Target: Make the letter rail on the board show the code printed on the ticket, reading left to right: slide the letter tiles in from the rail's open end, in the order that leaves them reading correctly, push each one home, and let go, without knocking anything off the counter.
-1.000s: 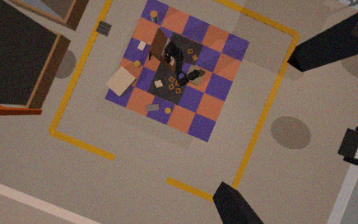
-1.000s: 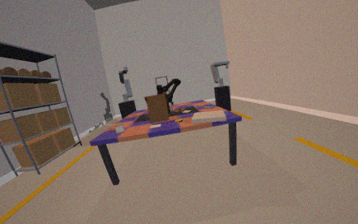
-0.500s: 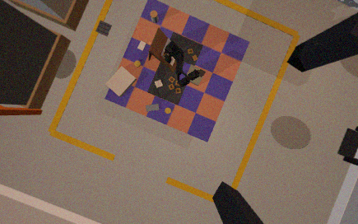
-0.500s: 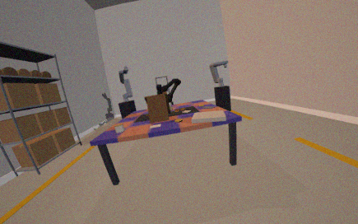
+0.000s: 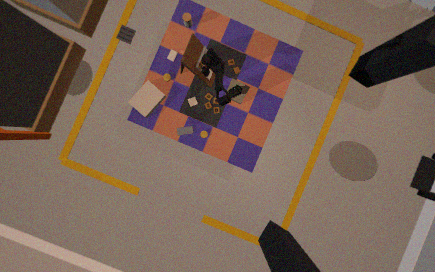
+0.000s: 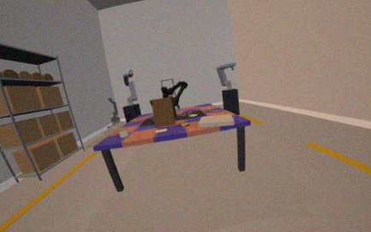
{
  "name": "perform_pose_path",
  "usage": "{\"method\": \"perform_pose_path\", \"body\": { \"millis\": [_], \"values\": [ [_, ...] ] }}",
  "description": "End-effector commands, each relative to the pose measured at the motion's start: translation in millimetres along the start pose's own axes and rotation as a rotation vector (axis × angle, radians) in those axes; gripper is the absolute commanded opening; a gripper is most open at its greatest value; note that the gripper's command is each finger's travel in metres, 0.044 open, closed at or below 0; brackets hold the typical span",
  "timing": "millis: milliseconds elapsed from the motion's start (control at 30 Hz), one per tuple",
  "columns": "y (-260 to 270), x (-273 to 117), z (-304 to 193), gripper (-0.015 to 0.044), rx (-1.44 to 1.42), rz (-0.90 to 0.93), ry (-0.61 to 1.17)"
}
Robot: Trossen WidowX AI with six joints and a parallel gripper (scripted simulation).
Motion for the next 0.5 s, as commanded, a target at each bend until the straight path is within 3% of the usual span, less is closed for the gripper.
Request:
{"method": "perform_pose_path", "body": {
  "millis": [0, 467],
  "values": [
    [0, -3, 0, 0.0295, -0.004, 0.004, 0.0],
    [-1, -13, 0, 0.0295, -0.004, 0.004, 0.0]
  ]
}}
Point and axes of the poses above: the point midway between the two fingers, 35 mm back from their tips, its own x axis out along the fingers, its own y axis across the jaws, z = x × y, the point moved 6 cm from there along -x, back along the fingers, and after that the axes turned 7 degrees about -x, right-handed, at the moved point
